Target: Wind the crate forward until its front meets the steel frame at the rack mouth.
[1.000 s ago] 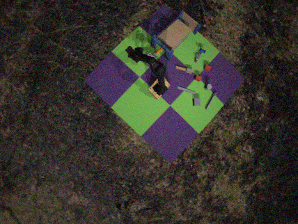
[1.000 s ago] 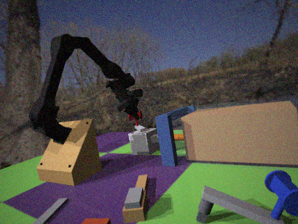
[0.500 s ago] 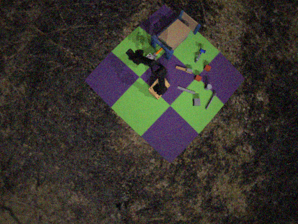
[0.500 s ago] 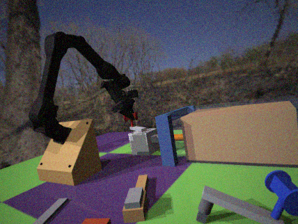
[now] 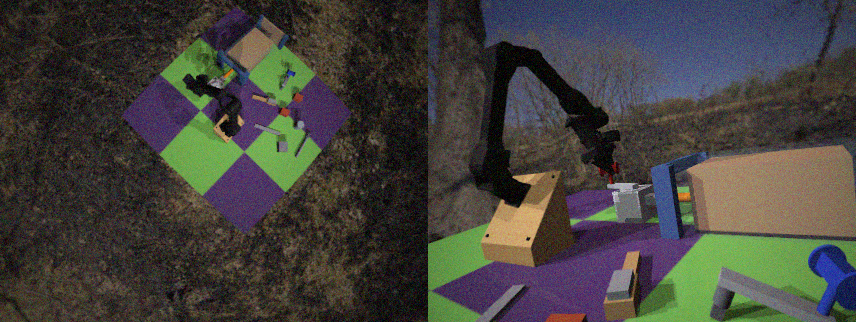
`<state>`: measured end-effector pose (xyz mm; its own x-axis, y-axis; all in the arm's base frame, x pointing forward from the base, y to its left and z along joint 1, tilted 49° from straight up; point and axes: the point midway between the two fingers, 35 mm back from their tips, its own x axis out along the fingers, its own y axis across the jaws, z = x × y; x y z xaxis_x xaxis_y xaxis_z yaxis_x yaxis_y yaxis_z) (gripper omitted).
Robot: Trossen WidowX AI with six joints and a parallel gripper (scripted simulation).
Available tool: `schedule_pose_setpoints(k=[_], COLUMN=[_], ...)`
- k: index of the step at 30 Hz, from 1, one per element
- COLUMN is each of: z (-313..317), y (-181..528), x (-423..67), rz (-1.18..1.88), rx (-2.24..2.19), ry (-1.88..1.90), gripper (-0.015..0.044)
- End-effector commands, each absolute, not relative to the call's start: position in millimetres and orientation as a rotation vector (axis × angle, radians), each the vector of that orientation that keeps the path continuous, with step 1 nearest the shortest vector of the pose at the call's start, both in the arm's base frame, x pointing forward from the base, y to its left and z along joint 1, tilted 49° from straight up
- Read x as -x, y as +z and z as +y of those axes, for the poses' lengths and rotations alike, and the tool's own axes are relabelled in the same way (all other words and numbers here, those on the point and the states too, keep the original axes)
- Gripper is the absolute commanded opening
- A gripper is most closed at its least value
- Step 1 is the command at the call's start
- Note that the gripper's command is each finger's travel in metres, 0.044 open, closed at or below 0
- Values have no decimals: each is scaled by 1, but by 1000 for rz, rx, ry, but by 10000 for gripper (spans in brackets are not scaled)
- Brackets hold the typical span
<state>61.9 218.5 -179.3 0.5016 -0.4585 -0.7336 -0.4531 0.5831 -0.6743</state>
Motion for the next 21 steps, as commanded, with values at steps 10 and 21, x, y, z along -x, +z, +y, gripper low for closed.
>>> schedule_pose_setpoints(k=[10, 21], z=[196, 178], y=[-160, -140], x=[-61, -70], rz=[1099, 1098], rx=[1030, 1032], ry=[-15, -17], gripper=[0, 0])
